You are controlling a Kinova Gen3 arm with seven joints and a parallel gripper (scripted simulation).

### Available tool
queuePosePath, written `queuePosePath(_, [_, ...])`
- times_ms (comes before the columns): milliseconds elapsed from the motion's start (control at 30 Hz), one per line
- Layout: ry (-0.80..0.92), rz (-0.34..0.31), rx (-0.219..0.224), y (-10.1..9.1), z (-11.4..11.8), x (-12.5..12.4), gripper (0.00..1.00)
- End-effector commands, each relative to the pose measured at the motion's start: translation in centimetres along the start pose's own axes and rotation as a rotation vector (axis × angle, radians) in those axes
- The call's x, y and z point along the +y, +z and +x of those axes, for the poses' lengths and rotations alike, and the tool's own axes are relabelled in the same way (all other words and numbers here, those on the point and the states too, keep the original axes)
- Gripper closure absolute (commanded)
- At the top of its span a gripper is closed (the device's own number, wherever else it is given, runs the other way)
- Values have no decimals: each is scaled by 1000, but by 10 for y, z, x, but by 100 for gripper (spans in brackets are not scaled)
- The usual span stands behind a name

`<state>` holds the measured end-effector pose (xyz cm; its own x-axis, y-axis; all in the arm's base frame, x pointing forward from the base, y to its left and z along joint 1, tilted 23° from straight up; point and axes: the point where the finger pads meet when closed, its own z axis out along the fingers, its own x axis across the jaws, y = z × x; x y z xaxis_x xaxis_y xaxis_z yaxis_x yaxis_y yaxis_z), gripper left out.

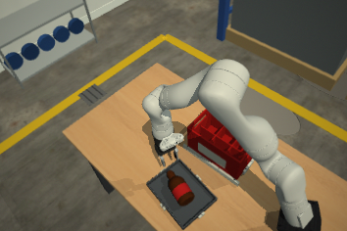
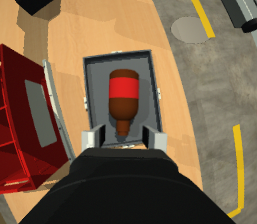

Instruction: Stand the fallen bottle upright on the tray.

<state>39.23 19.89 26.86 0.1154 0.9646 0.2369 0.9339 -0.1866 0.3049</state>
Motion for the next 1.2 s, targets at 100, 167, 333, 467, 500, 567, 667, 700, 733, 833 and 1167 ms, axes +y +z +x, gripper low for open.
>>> queuePosePath(100, [-5, -1, -1, 2, -1, 0, 0])
queuePosePath(167, [-5, -1, -1, 3, -2, 1, 0])
queuePosePath(333, [-4, 0, -1, 3, -2, 1, 0])
queuePosePath(467, [-4, 0, -1, 3, -3, 1, 0])
queuePosePath(500, [-4, 0, -2, 3, -3, 1, 0])
queuePosePath(567, [-4, 0, -2, 3, -3, 1, 0])
queuePosePath(667, [-4, 0, -2, 3, -4, 1, 0])
queuePosePath(700, [-4, 0, -2, 3, -4, 1, 100])
queuePosePath(733, [-4, 0, -2, 3, -4, 1, 100])
queuePosePath(833, [-4, 0, -2, 3, -4, 1, 100])
queuePosePath(1167, [-4, 0, -2, 3, -4, 1, 100])
